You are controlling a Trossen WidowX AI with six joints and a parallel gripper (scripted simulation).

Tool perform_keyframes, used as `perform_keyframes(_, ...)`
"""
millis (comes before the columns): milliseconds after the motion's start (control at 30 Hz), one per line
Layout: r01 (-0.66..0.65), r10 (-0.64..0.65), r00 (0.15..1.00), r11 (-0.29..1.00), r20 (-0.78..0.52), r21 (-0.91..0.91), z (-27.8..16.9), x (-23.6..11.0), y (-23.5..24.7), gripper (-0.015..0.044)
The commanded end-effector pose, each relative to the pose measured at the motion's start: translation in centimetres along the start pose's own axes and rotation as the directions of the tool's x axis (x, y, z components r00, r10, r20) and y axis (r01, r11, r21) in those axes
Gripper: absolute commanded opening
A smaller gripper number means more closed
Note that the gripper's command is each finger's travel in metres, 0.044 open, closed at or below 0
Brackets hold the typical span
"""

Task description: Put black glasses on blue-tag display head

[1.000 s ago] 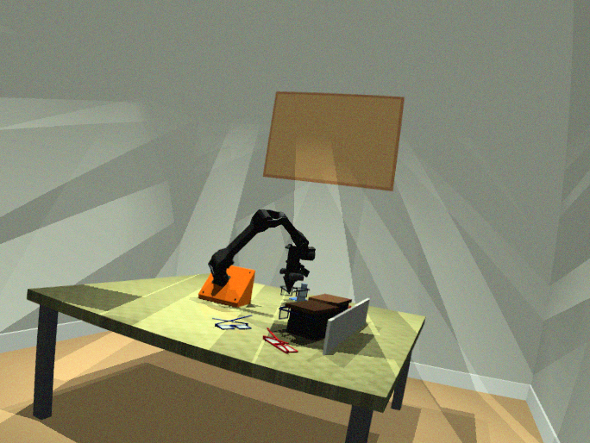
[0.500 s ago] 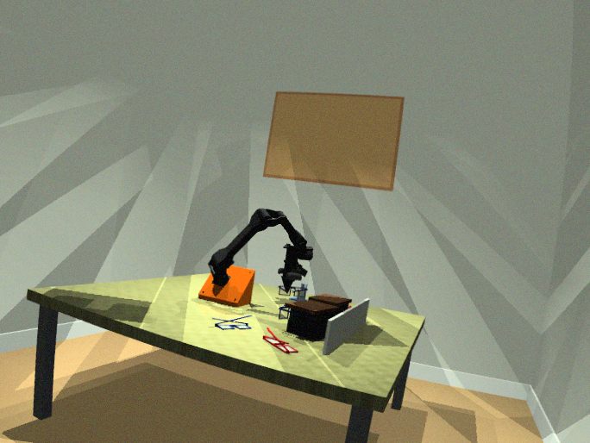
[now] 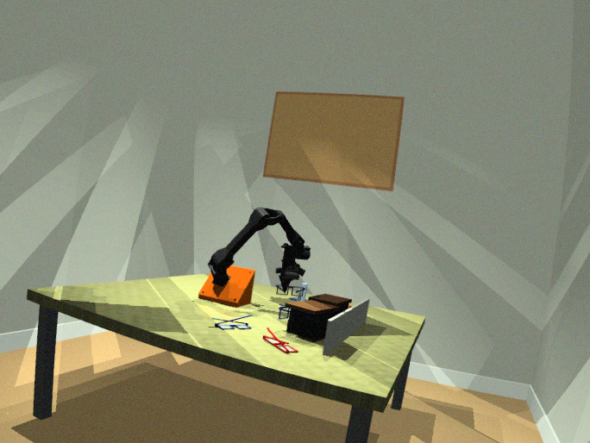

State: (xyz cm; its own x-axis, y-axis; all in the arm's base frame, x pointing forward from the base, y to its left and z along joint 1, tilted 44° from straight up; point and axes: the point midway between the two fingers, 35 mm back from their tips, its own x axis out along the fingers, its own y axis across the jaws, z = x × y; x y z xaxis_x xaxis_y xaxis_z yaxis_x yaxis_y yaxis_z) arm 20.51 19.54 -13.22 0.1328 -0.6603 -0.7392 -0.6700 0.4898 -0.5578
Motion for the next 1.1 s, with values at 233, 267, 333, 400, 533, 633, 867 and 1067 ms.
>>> perform_keyframes(233, -0.003, 0.003, 1.0, 1.0, -0.005, -0.001, -0.9, 0.1, 0.6, 0.0)
perform_keyframes(267, -0.003, 0.003, 1.0, 1.0, -0.005, -0.001, -0.9, 0.1, 0.7, 0.0)
perform_keyframes(333, -0.003, 0.003, 1.0, 1.0, -0.005, -0.001, -1.0, 0.1, 0.7, 0.0)
perform_keyframes(400, -0.003, 0.003, 1.0, 1.0, -0.005, -0.001, -1.2, 0.1, 0.8, 0.0)
perform_keyframes(533, -0.004, 0.004, 1.0, 1.0, -0.006, -0.001, -1.4, 0.1, 0.9, 0.0)
perform_keyframes(633, -0.004, 0.004, 1.0, 1.0, -0.006, -0.001, -1.6, 0.1, 1.0, 0.0)
perform_keyframes(867, -0.004, 0.004, 1.0, 1.0, -0.006, -0.001, -2.0, 0.1, 1.2, 0.0)
perform_keyframes(1067, -0.004, 0.004, 1.0, 1.0, -0.006, -0.002, -2.3, 0.1, 1.4, 0.0)
